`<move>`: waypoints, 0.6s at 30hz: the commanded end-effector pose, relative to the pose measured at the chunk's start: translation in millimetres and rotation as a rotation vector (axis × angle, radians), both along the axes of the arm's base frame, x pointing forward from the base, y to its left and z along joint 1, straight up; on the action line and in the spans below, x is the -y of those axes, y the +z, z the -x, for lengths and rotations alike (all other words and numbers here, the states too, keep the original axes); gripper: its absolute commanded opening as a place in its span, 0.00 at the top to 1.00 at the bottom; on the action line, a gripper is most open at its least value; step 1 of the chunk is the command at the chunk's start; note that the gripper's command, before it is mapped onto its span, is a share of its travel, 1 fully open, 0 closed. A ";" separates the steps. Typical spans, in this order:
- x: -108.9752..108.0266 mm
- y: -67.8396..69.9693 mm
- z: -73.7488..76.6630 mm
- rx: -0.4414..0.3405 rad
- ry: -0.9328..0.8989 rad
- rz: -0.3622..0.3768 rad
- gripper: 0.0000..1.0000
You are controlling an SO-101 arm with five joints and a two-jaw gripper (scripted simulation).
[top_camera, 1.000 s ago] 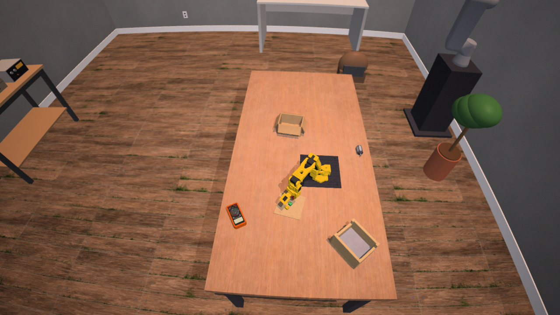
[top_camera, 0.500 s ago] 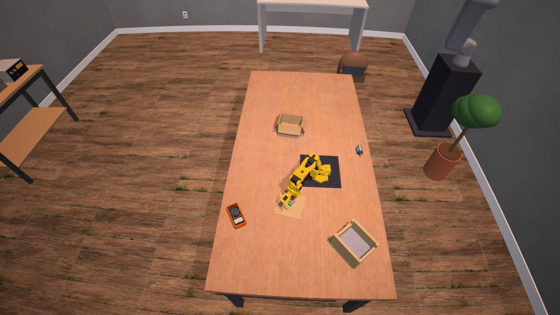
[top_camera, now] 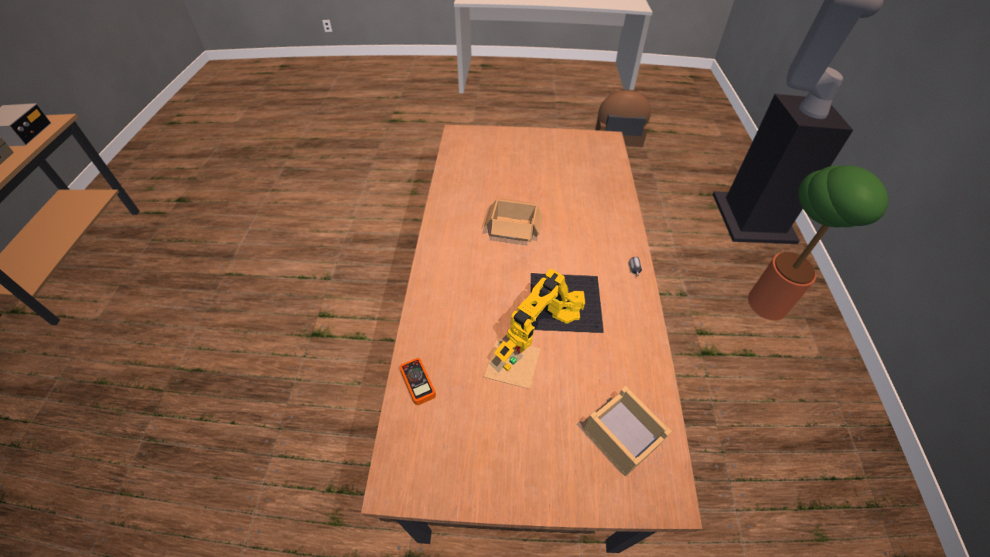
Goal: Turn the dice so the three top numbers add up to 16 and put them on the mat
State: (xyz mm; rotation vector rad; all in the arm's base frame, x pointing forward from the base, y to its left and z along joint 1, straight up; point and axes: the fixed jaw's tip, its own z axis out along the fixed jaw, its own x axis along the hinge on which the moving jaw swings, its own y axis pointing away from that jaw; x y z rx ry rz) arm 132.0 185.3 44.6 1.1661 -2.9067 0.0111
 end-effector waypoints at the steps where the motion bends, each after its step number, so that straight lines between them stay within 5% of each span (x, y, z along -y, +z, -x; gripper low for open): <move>1: -1.0 -1.1 1.5 0.005 0.000 -0.008 1.00; 18: -0.9 -7.1 1.5 0.005 0.000 -0.008 1.00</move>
